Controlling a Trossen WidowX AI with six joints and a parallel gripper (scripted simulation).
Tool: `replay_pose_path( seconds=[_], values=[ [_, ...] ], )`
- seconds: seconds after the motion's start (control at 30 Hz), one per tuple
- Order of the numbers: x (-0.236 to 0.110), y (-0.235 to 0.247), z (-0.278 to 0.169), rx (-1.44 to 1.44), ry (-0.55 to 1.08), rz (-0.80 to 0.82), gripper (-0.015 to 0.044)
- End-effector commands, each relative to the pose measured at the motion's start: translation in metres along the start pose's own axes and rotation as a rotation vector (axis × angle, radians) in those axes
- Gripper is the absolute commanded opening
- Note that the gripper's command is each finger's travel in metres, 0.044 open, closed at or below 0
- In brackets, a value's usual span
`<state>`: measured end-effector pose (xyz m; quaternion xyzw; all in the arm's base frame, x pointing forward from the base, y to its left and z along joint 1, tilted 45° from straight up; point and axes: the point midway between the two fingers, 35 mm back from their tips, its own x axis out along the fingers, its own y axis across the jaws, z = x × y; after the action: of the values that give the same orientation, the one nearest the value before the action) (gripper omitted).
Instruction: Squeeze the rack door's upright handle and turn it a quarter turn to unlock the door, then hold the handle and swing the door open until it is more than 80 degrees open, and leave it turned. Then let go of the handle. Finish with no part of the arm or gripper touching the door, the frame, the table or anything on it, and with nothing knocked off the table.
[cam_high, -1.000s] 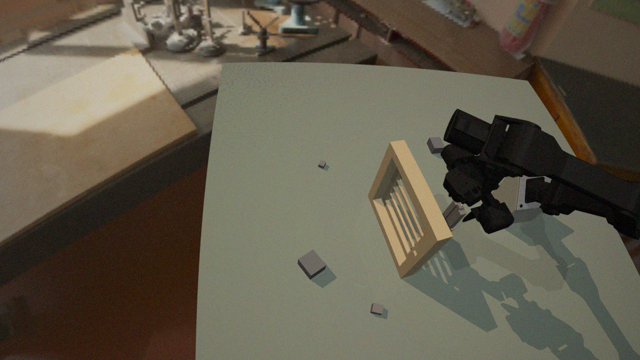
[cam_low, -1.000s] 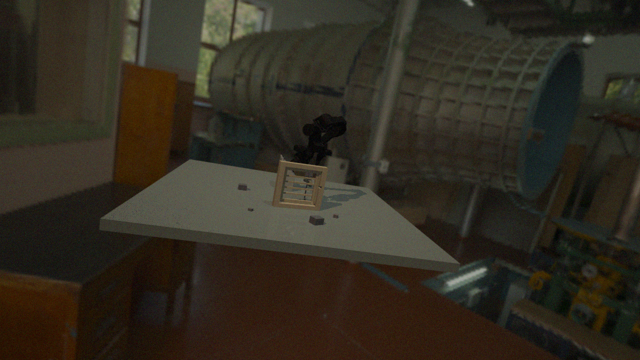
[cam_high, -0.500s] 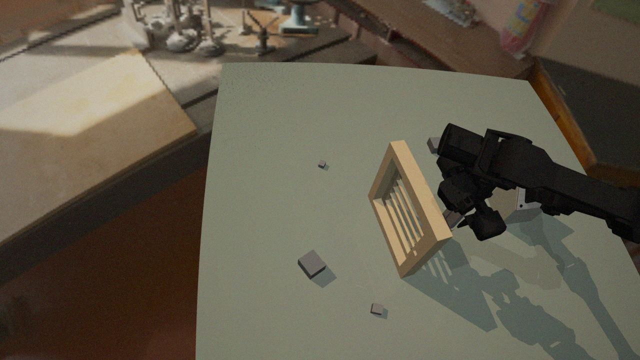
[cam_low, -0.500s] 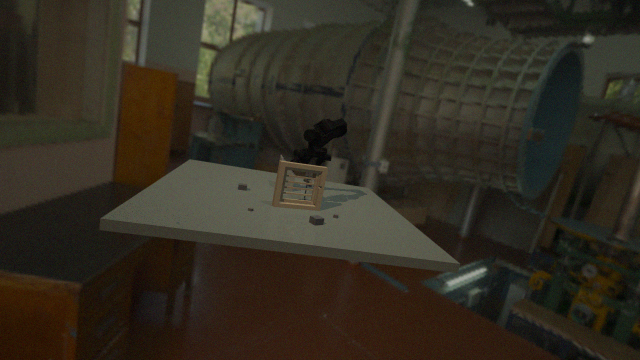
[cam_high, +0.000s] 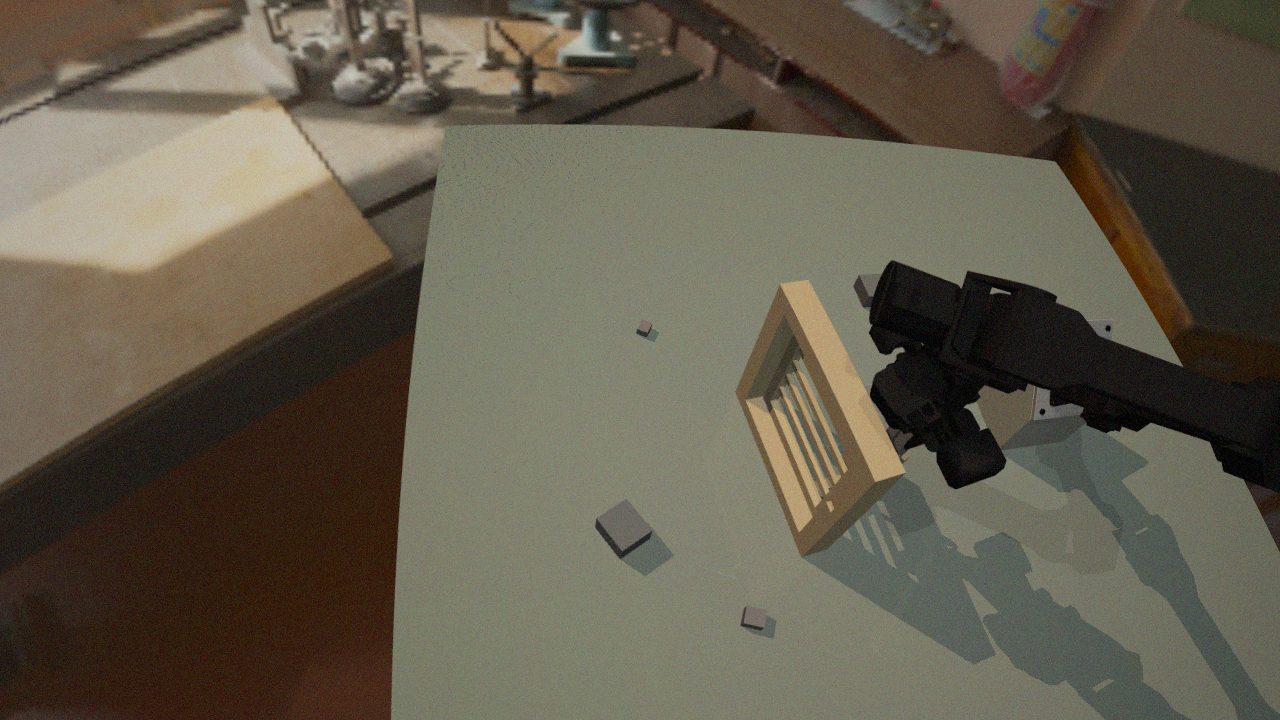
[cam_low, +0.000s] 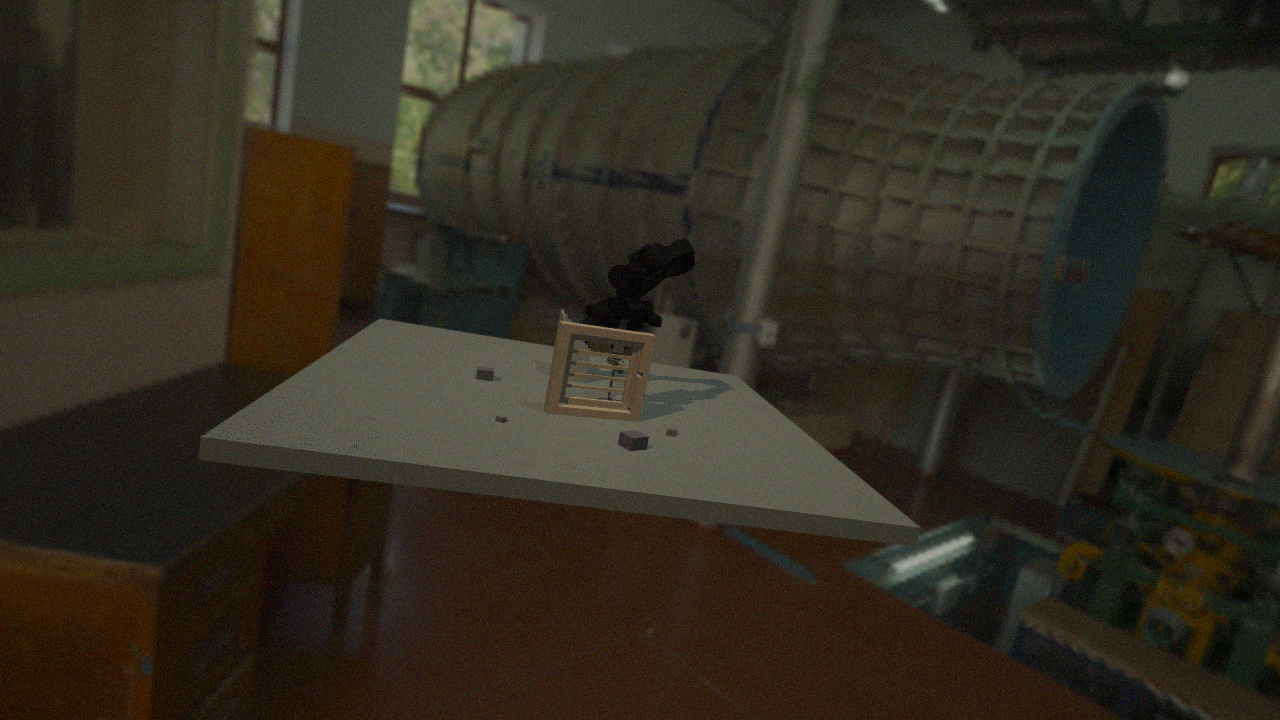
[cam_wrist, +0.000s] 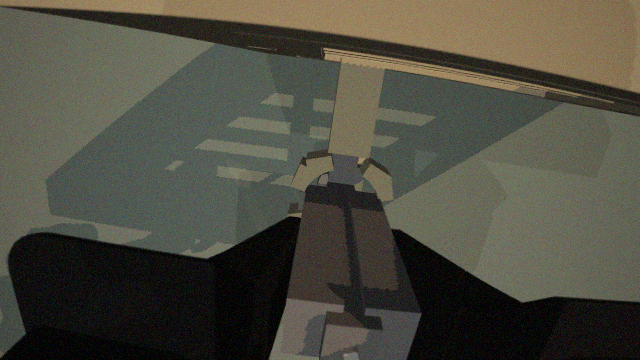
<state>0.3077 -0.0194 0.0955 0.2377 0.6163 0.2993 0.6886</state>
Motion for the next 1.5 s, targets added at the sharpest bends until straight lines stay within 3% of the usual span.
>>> replay_pose_path(
  seconds=[0.0, 0.23, 0.4, 1.47],
  values=[
    [0.0009, 0.0000, -0.0008, 0.006, 0.002, 0.001, 0.0064],
    [0.0009, 0.0000, -0.0008, 0.006, 0.002, 0.001, 0.0017],
    [0.0009, 0.0000, -0.0008, -0.027, 0.002, 0.000, 0.0016],
    [0.0010, 0.0000, -0.0008, -1.595, 0.001, 0.002, 0.0016]
  ],
)
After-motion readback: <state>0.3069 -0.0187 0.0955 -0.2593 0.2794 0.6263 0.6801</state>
